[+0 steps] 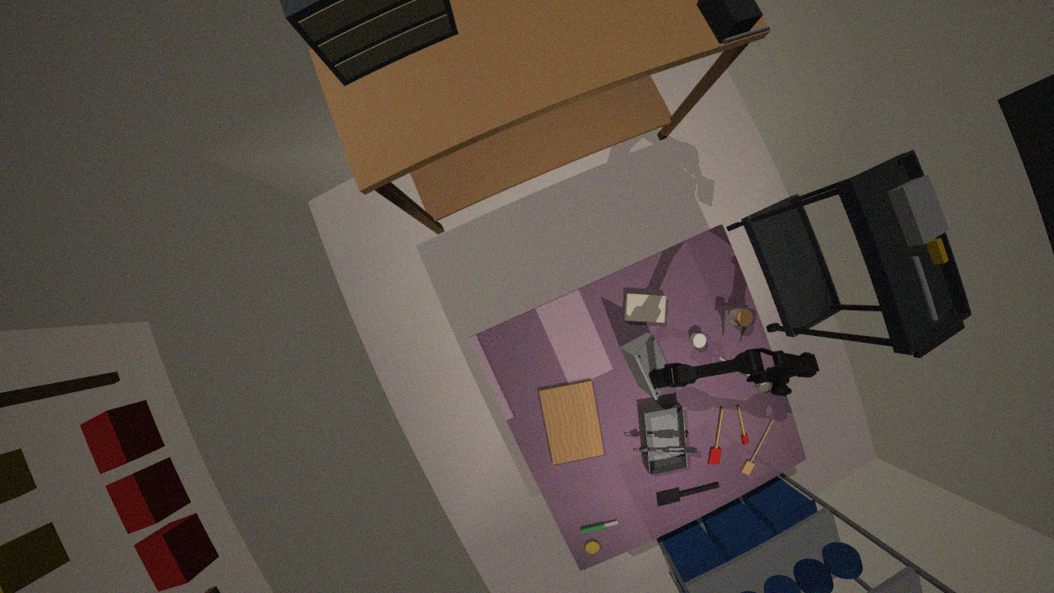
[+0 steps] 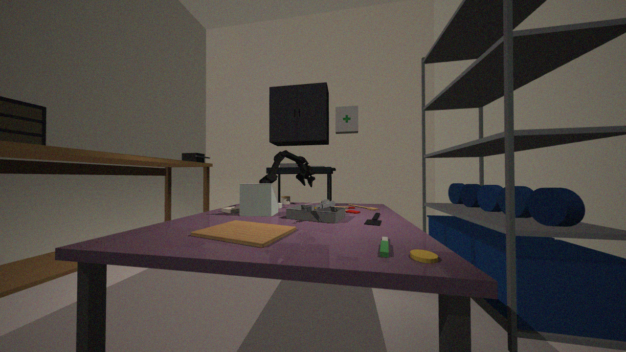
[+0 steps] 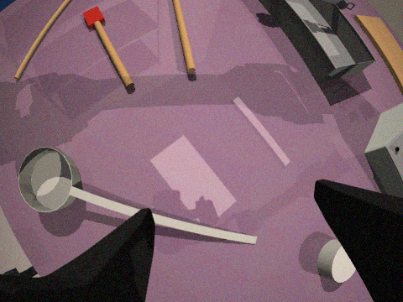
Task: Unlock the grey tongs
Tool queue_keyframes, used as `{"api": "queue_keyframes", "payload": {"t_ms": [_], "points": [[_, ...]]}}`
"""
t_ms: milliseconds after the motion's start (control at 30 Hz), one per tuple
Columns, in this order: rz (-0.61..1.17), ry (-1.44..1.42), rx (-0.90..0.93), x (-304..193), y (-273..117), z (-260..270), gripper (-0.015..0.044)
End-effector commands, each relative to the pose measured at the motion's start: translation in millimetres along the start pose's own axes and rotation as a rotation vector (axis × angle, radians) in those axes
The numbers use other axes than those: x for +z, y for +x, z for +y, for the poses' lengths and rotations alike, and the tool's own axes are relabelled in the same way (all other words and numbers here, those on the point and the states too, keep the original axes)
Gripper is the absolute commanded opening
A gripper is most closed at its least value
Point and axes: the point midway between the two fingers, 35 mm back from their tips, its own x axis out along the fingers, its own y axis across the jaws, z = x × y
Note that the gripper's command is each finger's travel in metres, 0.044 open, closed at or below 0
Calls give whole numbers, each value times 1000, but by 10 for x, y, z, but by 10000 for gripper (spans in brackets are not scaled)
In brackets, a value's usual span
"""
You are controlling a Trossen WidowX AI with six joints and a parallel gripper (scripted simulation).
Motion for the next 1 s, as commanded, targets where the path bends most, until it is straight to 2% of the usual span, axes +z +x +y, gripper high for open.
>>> {"api": "queue_keyframes", "payload": {"t_ms": [0,167,533,967], "points": [[0,2,-1,9,9,3,426],[10,69,-29,186,221,31,440],[81,437,-151,1236,1266,-190,440],[227,922,-238,2387,2196,-1184,440]]}}
